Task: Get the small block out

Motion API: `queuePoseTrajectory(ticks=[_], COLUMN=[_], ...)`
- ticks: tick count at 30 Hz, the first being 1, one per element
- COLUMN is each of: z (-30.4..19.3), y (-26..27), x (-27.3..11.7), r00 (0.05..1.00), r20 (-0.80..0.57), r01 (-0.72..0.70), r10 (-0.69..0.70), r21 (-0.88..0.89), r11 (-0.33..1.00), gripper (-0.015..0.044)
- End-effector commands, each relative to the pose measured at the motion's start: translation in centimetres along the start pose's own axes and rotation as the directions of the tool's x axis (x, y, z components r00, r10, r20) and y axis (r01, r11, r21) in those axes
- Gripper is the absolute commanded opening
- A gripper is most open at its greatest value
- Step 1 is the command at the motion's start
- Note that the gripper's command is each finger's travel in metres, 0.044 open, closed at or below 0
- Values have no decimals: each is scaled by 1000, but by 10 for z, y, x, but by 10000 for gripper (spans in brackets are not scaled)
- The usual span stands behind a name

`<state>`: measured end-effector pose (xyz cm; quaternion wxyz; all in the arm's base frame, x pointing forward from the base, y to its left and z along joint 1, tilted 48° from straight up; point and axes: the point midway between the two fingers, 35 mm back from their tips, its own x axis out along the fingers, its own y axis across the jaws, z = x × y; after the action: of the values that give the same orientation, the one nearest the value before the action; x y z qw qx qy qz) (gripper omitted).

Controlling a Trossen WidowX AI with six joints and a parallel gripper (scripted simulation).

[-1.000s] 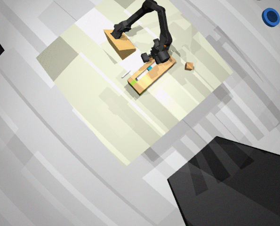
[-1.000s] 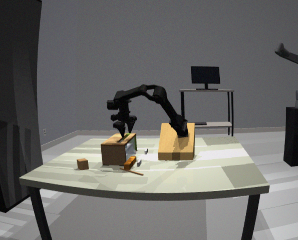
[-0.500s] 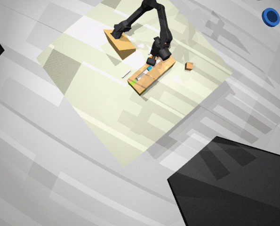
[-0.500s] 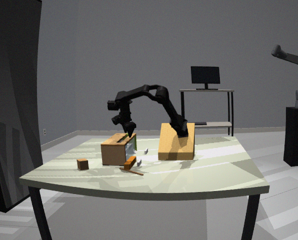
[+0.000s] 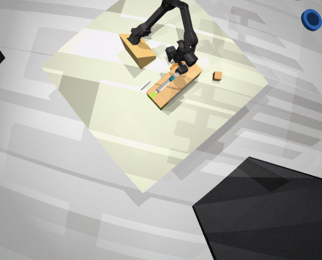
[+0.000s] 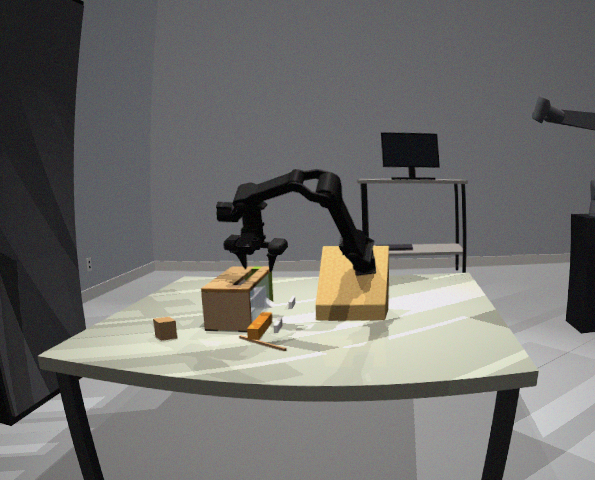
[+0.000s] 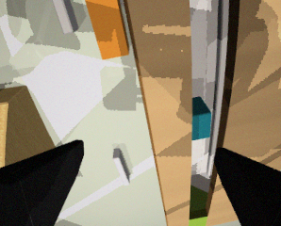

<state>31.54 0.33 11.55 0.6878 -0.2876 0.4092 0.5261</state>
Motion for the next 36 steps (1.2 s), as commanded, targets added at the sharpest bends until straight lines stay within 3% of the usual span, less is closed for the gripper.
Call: queuePoseTrajectory(ticks=[1,36], z=[-1,11], y=[5,5], x=[-1,38], r00=[999,999], r20=[-31,-30], r01=[8,8], r10=[-16,-16], r21=[-244,-245], r11=[970,970], gripper=[400,400])
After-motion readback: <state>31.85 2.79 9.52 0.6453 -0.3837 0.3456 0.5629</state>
